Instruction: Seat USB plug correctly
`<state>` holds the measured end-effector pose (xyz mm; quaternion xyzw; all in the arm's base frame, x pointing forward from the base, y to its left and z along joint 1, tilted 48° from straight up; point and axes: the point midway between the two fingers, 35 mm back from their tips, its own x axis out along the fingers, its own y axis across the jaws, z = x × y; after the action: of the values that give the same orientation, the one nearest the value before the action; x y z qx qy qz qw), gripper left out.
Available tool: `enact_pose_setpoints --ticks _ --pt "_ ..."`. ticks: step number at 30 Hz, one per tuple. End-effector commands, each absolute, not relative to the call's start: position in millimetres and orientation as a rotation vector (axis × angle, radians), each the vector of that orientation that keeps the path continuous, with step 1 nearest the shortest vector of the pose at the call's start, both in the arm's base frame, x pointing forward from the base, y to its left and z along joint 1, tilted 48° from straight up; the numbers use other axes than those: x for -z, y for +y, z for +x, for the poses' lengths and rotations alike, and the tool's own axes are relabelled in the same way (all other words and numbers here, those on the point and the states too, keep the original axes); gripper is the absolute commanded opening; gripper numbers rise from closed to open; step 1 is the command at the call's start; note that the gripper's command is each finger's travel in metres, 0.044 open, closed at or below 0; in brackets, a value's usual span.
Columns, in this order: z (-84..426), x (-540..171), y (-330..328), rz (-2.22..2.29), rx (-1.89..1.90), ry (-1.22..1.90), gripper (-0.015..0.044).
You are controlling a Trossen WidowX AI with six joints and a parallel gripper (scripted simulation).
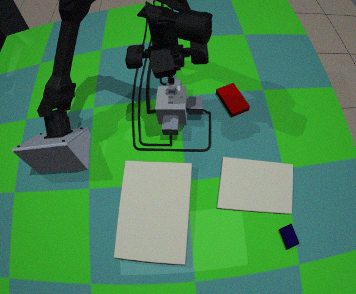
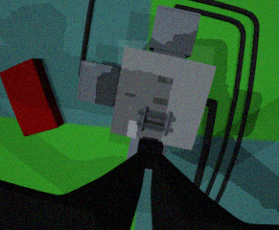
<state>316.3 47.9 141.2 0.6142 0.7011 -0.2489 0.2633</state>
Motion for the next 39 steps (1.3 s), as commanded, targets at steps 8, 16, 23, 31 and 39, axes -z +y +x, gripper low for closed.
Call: enact_pose_setpoints --ticks 8,16,23,31,39 --pt "315.9 -139.7 48.2 1.664 0.679 1.896 0.0" --pt "315.6 -138.6 48.5 1.667 0.683 1.895 0.0" --pt "315.4 -137.6 48.7 1.669 0.687 1.895 0.0" --pt "315.1 -136.5 48.9 1.671 0.691 1.895 0.0" --pt "314.8 -135.4 49.1 1.674 0.696 1.895 0.0"
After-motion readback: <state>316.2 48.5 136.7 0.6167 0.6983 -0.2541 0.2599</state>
